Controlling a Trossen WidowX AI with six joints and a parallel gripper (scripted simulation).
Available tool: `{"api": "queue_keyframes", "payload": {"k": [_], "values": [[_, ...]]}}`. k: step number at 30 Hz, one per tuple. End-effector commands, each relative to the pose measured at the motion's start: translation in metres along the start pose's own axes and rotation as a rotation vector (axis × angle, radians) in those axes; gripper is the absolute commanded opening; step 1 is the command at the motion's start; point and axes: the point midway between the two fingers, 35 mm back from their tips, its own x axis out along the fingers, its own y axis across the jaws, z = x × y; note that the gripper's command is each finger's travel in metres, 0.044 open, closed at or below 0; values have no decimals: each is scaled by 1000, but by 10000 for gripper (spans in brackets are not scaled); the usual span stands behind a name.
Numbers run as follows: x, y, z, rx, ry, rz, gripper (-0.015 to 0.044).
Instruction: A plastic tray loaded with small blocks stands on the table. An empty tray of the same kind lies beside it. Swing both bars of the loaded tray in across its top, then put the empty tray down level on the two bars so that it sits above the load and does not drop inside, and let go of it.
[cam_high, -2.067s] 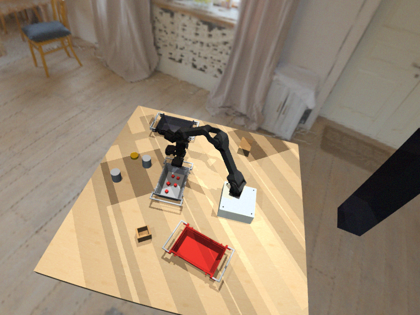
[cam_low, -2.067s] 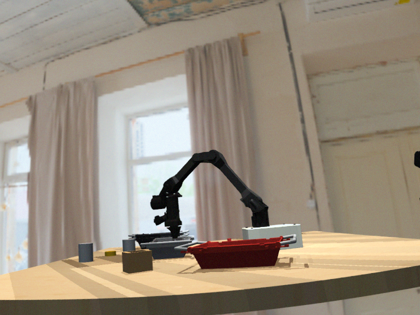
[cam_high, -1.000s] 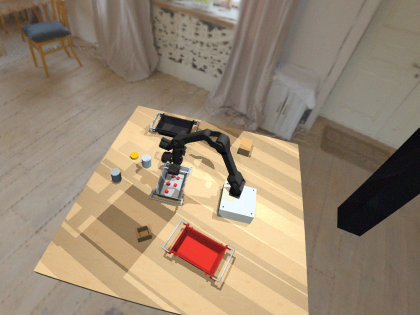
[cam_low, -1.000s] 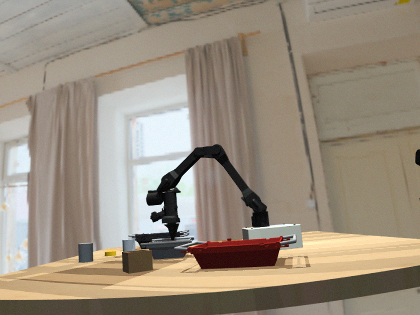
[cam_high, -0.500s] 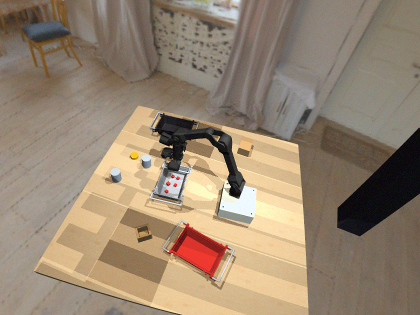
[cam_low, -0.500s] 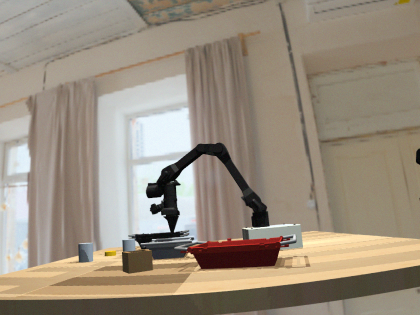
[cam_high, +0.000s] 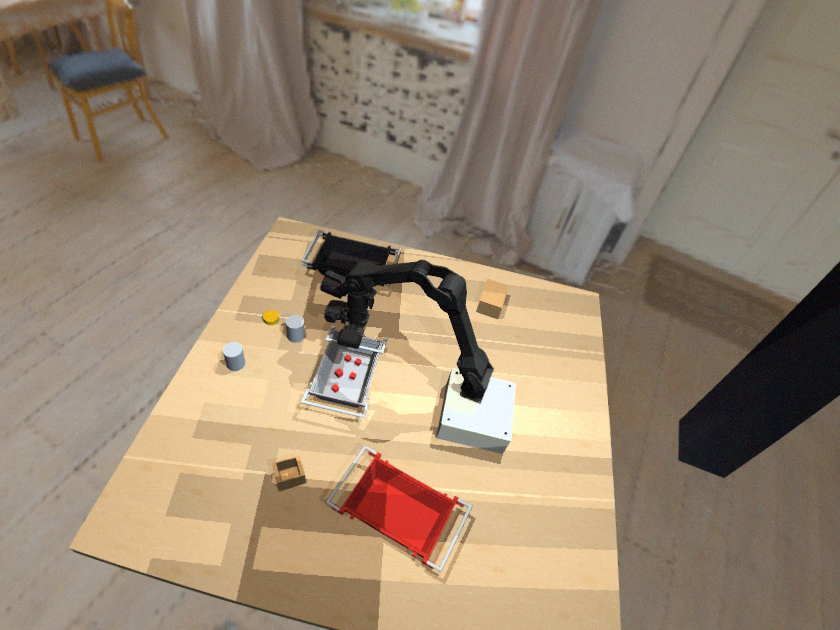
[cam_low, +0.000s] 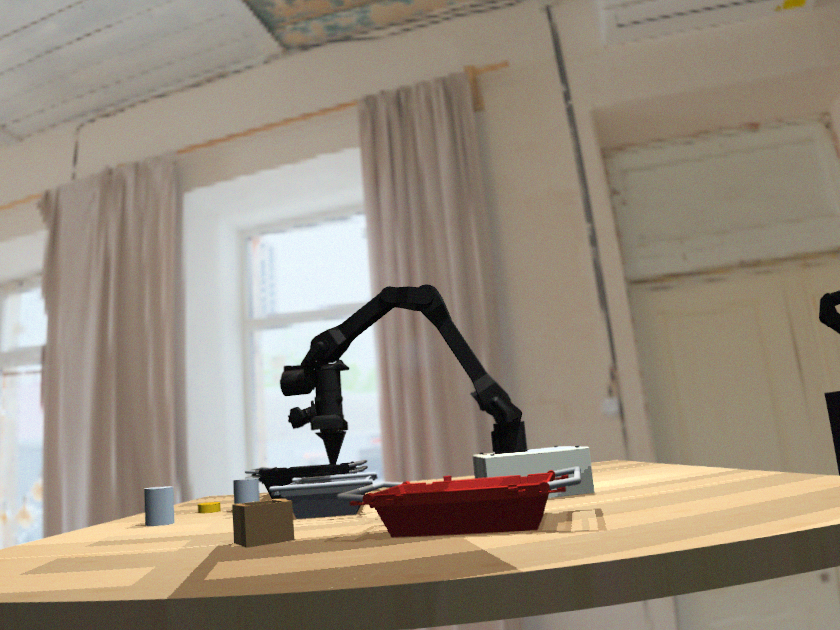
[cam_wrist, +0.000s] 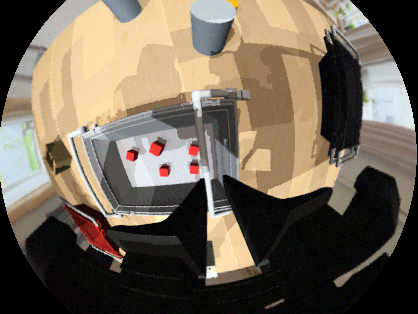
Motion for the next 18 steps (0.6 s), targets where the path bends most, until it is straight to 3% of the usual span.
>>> {"api": "queue_keyframes", "payload": {"k": [1, 8, 18], "values": [[1, 0, 0, 0, 1, 0, 85], [-11, -1, 3, 0, -1, 0, 85], [-130, 0, 3, 0, -14, -3, 85]]}}
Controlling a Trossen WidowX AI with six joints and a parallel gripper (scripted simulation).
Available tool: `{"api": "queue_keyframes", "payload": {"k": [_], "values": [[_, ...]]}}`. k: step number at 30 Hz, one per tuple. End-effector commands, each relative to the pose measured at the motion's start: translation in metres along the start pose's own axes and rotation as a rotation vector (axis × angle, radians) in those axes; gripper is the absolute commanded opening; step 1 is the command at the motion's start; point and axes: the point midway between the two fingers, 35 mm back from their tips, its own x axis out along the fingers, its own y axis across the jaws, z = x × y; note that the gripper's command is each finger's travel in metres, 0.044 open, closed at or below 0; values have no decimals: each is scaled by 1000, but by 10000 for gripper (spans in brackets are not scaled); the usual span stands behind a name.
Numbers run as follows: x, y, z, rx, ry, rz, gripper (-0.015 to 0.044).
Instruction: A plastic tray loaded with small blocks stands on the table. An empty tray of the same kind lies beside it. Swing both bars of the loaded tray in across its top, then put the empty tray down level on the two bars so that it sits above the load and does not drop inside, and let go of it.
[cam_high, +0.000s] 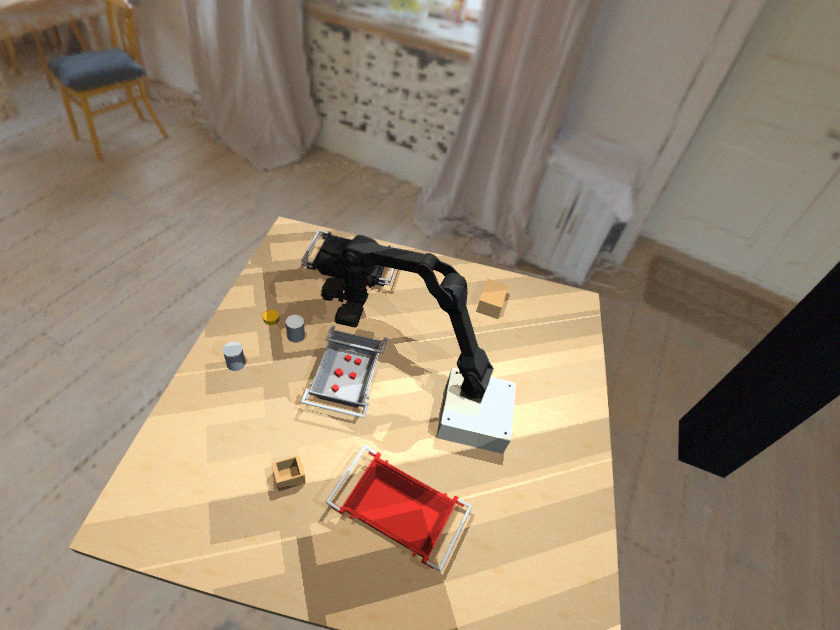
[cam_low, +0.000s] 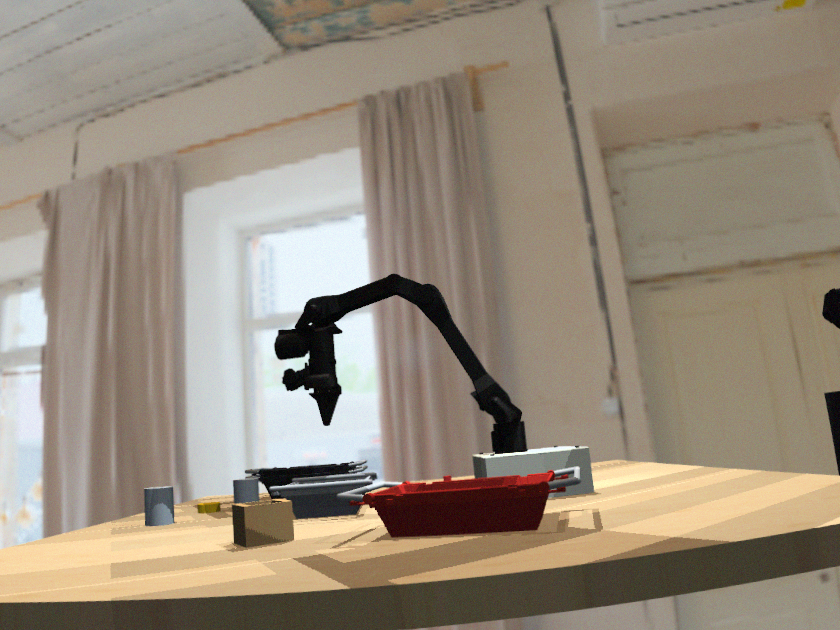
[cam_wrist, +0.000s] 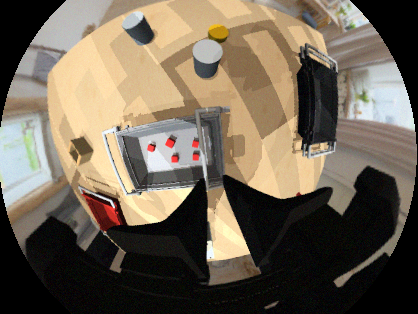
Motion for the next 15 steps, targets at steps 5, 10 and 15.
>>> {"api": "queue_keyframes", "payload": {"k": [5, 10, 15], "values": [[-29, 11, 1, 0, -14, -2, 85], [6, 84, 16, 1, -12, 3, 85], [41, 159, 15, -15, -18, -2, 85]]}}
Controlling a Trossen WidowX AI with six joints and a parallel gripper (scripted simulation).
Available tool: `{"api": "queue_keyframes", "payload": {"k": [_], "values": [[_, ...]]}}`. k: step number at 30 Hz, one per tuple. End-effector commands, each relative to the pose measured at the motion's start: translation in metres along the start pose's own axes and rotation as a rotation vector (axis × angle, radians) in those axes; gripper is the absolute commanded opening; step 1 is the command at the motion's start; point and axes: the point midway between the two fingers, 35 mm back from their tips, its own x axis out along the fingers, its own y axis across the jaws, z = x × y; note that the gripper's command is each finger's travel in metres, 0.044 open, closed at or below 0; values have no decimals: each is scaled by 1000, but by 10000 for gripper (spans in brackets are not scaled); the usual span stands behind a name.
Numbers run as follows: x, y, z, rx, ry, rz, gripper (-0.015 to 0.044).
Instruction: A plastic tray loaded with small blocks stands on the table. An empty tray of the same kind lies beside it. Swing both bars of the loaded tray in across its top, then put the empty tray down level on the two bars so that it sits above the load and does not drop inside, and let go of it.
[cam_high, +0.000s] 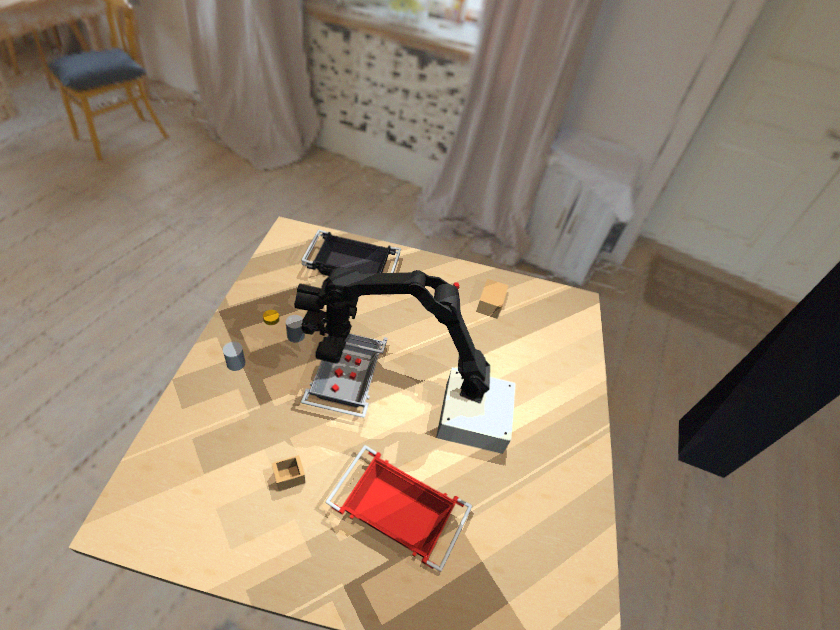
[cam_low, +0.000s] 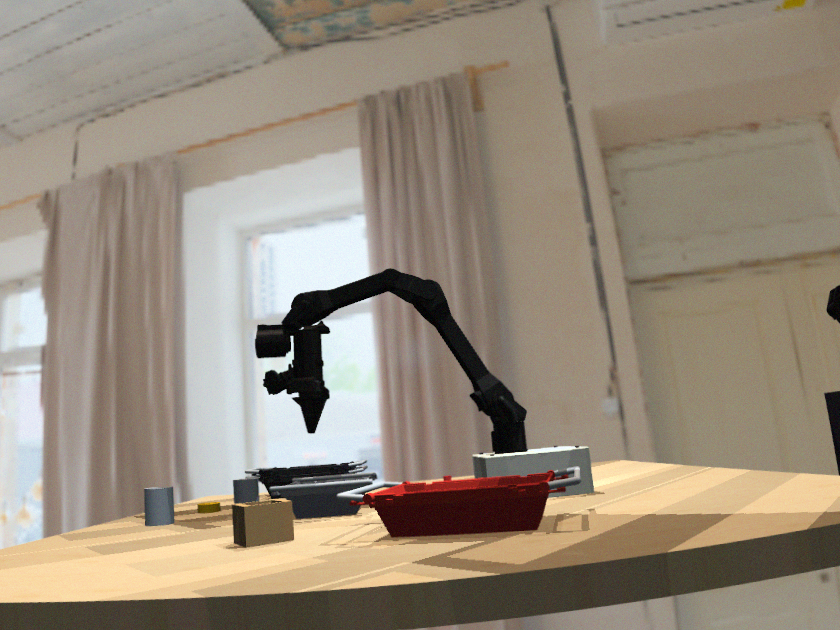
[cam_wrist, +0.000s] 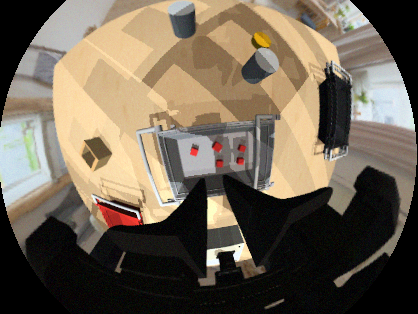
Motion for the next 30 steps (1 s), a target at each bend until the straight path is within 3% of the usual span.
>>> {"api": "queue_keyframes", "payload": {"k": [1, 7, 14, 25, 30], "values": [[32, 62, -7, -16, 0, -9, 85], [59, 123, -27, 4, 13, 4, 85], [63, 125, -27, 5, 14, 5, 85], [116, 126, -28, 5, 14, 5, 85], [120, 126, -29, 5, 14, 5, 85]]}}
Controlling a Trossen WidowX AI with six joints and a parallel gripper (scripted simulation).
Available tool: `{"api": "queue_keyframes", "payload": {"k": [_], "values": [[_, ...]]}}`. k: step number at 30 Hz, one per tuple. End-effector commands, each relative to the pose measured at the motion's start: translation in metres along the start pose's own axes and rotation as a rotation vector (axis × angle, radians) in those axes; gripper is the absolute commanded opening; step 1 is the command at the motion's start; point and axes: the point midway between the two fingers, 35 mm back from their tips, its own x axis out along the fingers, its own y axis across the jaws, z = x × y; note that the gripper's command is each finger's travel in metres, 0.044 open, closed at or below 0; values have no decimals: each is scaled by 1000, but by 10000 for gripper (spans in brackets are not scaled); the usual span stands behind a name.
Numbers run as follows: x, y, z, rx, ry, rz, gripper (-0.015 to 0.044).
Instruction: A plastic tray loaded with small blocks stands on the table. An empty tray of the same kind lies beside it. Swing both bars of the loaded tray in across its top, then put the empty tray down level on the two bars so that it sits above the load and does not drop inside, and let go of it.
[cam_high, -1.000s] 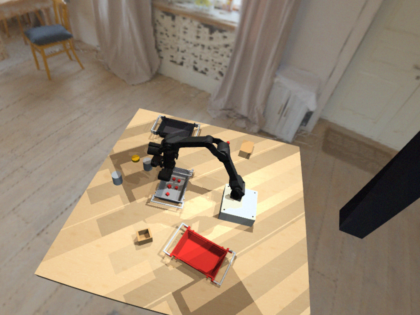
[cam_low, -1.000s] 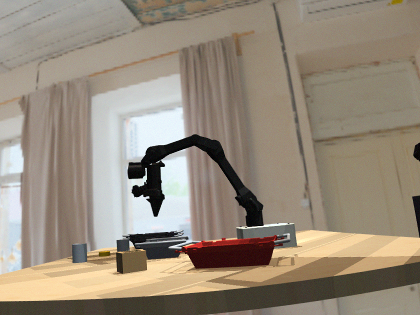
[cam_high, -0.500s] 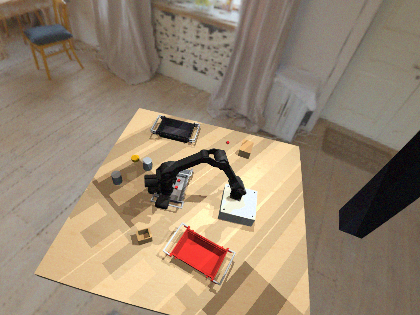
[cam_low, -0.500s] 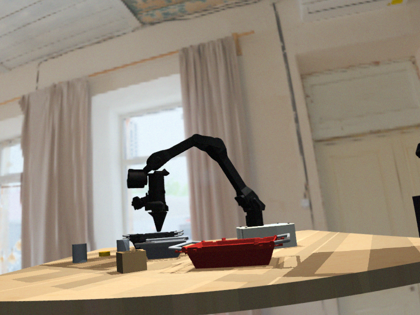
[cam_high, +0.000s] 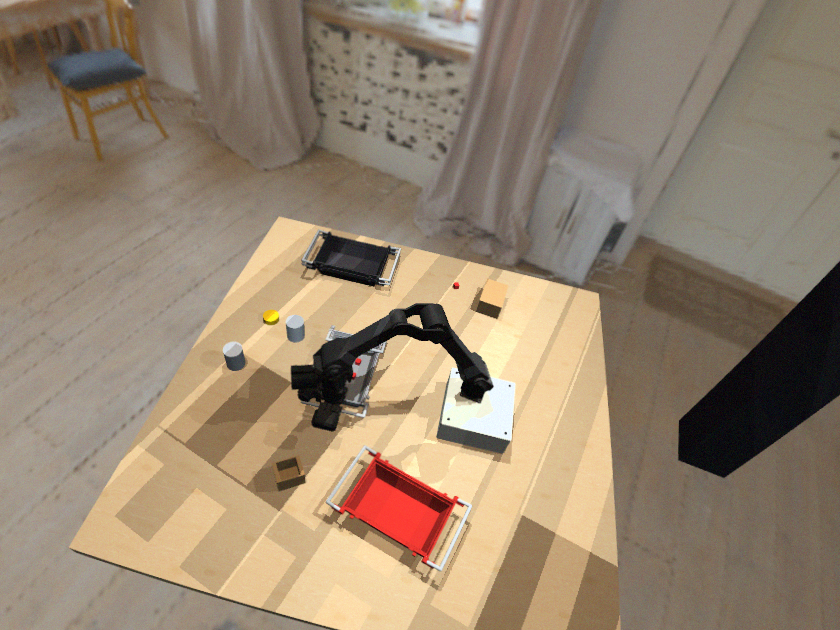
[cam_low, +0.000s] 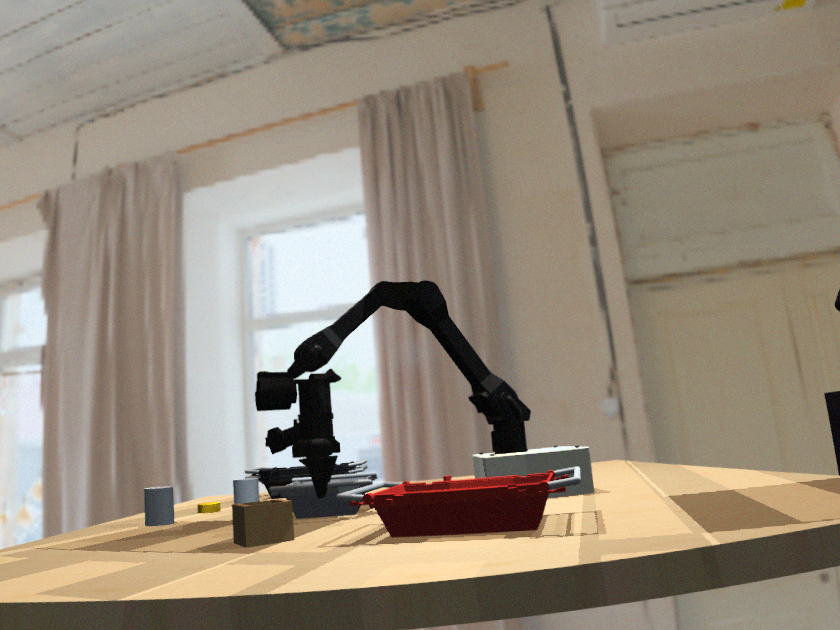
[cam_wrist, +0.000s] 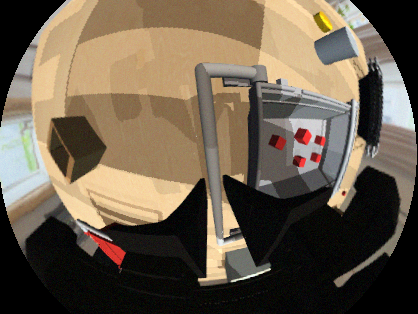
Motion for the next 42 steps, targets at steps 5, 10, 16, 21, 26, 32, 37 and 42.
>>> {"api": "queue_keyframes", "payload": {"k": [5, 10, 16, 21, 26, 32, 37, 42], "values": [[-2, -3, 1, 4, -1, 4, 85], [-21, -14, 0, 4, -1, 3, 85], [-29, -30, 0, 4, -1, 2, 85], [-30, -42, 0, 4, -1, 1, 85], [-23, -61, 0, 4, -1, -1, 85], [-8, -75, 0, 4, -1, -2, 85], [-25, -73, 1, 4, -2, -2, 85], [-54, -69, 0, 4, -2, -1, 85]]}}
